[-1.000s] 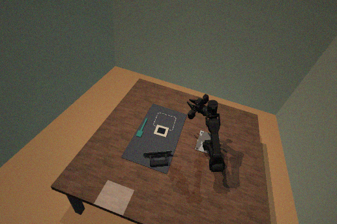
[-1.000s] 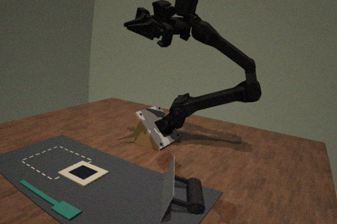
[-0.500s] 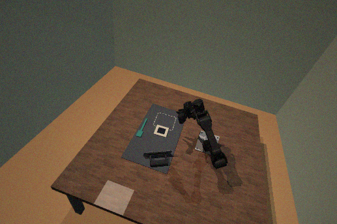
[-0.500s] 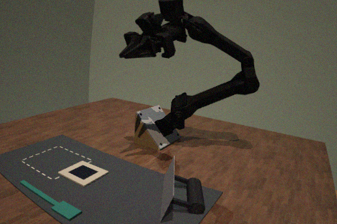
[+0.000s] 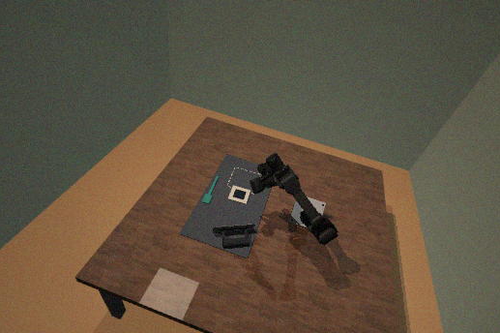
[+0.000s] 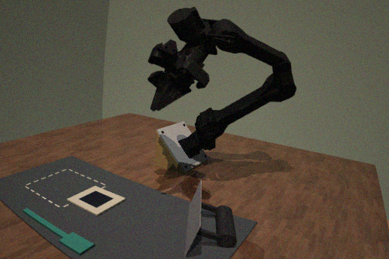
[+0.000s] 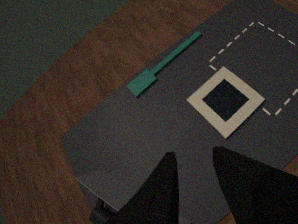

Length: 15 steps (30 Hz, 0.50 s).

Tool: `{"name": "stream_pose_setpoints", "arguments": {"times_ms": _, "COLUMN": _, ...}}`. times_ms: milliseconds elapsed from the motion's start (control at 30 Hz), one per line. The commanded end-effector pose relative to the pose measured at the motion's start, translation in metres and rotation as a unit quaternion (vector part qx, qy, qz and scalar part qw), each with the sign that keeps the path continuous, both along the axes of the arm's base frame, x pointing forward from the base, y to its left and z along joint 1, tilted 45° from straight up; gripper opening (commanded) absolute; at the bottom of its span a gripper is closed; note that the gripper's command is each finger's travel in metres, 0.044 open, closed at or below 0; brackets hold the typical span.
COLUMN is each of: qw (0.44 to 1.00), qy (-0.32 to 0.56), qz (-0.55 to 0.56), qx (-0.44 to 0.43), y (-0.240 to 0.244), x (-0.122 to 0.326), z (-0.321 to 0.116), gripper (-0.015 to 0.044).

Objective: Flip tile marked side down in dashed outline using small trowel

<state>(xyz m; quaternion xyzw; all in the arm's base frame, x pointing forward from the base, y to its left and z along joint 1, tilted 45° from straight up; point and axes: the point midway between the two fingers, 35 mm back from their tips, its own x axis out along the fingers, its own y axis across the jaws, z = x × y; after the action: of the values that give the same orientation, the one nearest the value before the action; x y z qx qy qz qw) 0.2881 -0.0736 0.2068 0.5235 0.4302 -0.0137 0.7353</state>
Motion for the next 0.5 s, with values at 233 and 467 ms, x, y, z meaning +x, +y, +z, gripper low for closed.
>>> {"name": "stream_pose_setpoints", "arguments": {"times_ms": 233, "qw": 0.982, "qy": 0.153, "qz": 0.031, "qx": 0.103, "y": 0.067, "x": -0.008, "z": -0.008, "gripper": 0.01}}
{"name": "stream_pose_setpoints", "arguments": {"times_ms": 467, "qw": 0.954, "qy": 0.259, "qz": 0.046, "qx": 0.143, "y": 0.107, "x": -0.022, "z": -0.01, "gripper": 0.01}}
